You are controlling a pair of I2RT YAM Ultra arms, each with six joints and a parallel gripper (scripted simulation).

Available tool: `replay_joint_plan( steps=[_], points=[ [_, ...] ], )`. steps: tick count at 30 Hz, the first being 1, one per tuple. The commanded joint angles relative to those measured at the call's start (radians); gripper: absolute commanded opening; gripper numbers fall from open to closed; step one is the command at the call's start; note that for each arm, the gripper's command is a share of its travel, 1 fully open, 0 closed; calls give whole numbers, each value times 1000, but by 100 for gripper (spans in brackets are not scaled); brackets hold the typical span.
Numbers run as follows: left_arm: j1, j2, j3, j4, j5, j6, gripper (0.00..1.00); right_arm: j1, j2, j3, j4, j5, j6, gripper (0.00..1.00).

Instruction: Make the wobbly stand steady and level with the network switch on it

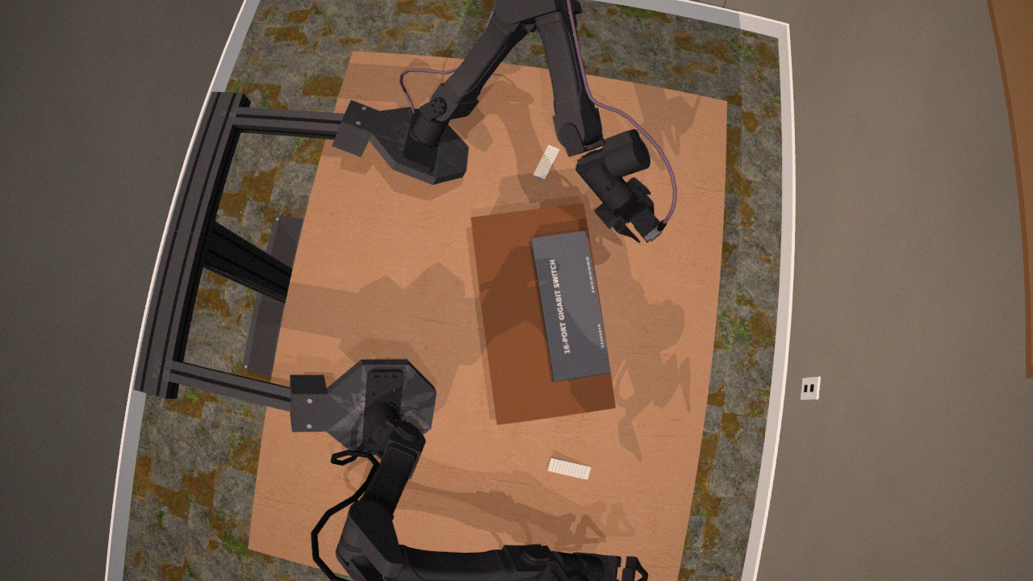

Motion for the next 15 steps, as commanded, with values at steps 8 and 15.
replay_joint_plan(
  steps=[8, 15],
  points=[
    [68, -207, -95, -443, -46, 228, 43, 75, -47, -28, 61, -103, -329, 100],
    [122, -379, -93, -694, -82, 360, 43, 126, -55, -50, 77, -156, -515, 100]
  ],
)
